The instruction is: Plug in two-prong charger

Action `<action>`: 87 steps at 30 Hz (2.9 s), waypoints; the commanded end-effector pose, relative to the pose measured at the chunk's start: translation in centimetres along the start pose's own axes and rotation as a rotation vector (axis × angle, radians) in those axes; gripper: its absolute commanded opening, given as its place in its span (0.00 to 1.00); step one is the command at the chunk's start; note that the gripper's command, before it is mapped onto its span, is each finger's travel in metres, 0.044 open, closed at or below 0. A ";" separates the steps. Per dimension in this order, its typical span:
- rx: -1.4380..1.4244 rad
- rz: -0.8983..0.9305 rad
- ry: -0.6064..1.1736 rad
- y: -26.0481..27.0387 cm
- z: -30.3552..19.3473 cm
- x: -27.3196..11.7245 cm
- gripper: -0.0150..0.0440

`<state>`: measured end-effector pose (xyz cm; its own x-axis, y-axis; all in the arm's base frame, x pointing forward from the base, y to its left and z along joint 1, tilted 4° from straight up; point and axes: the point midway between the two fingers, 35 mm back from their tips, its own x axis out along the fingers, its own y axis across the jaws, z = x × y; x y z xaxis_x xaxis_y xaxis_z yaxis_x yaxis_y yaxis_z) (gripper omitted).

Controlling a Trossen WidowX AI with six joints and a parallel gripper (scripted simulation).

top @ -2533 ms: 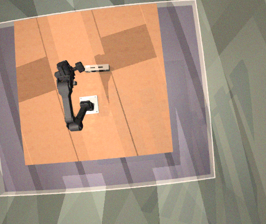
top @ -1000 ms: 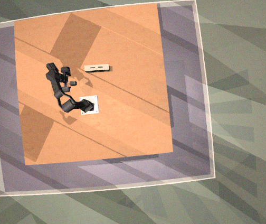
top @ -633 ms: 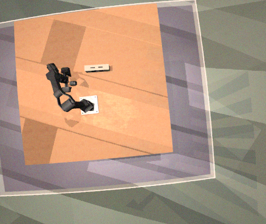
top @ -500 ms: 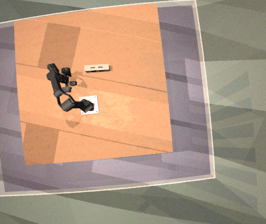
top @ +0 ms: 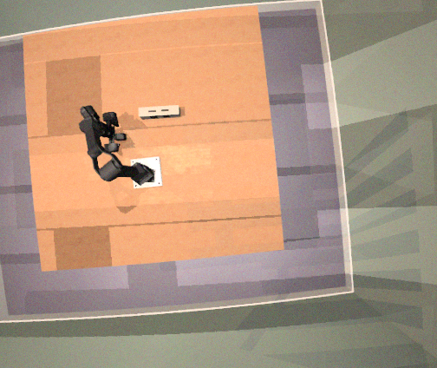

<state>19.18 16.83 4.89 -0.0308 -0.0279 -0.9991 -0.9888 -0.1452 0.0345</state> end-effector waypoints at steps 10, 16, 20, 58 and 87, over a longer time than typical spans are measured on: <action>-0.002 0.006 0.007 0.1 0.0 2.4 1.00; -0.002 0.006 0.007 0.2 0.0 3.4 1.00; -0.002 0.006 0.007 0.2 0.0 3.6 1.00; 0.003 0.006 0.008 0.2 -0.6 -2.2 0.25; 0.317 0.018 0.011 -1.7 -5.4 -1.1 0.25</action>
<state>21.46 12.35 6.22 -0.0481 -0.0351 -0.9982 -0.9904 0.1314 0.0431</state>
